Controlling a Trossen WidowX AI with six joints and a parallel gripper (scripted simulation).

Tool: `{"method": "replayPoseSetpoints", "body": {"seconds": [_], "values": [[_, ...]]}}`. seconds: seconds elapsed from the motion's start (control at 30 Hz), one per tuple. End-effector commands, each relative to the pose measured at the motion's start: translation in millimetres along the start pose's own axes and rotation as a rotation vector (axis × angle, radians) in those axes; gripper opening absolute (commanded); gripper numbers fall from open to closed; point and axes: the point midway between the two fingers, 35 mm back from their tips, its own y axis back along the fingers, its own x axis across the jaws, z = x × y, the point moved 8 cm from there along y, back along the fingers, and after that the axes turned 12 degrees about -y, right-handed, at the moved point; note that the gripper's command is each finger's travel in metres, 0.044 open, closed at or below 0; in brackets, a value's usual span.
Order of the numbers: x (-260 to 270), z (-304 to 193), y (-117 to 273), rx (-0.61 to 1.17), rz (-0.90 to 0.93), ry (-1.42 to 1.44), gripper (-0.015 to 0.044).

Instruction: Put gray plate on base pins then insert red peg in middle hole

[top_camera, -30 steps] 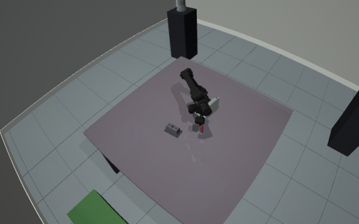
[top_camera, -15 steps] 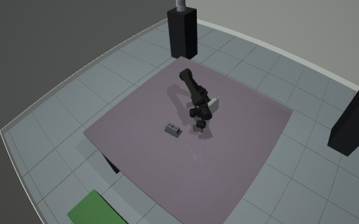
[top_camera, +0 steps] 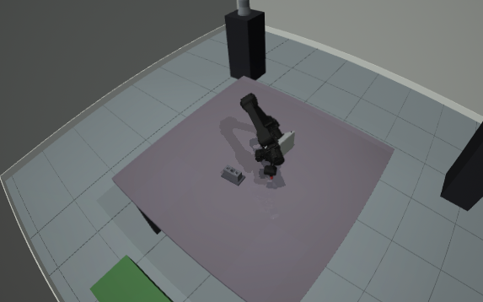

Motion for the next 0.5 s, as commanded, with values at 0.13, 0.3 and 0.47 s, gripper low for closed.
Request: {"method": "replayPoseSetpoints", "body": {"seconds": [0.13,0.3,0.47], "values": [[-1,0,-15,-0.009,-0.005,0.009,0.0440],[-1,0,-23,-0.009,-0.005,0.009,0.0440],[-1,0,-31,-0.009,-0.006,0.008,0.0440]]}}
